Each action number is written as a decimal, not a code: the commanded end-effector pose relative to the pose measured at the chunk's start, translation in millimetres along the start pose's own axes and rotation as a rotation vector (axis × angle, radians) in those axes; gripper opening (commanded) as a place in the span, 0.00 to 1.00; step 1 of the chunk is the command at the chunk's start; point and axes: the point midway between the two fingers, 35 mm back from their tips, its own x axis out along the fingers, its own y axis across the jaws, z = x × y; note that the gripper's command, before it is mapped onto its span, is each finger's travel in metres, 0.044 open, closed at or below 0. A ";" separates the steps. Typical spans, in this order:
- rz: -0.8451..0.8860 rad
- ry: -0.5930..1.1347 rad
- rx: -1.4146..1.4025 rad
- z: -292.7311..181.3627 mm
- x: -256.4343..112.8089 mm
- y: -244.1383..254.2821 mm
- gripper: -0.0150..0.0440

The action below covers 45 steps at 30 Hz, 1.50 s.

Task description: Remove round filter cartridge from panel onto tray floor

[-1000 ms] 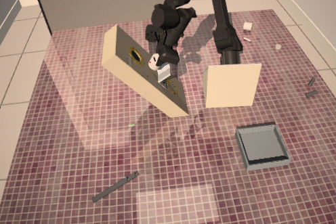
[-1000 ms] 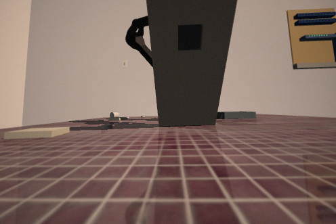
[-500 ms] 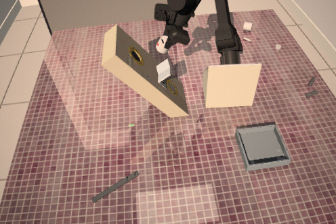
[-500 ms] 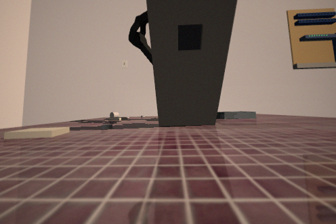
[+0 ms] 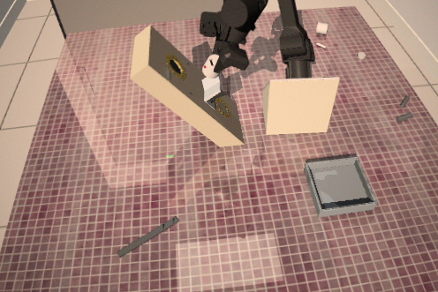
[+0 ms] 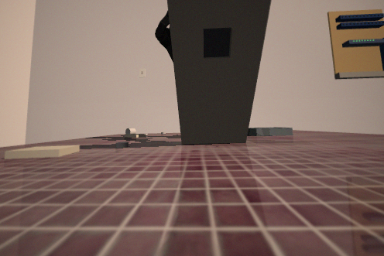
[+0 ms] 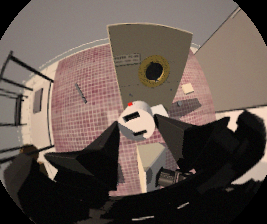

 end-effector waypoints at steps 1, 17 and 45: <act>0.009 -0.003 0.012 0.2 1.4 19.4 0.25; 0.253 0.047 -0.427 -46.8 -14.9 98.5 0.25; 0.690 -0.005 -1.096 -177.9 -41.3 204.4 0.25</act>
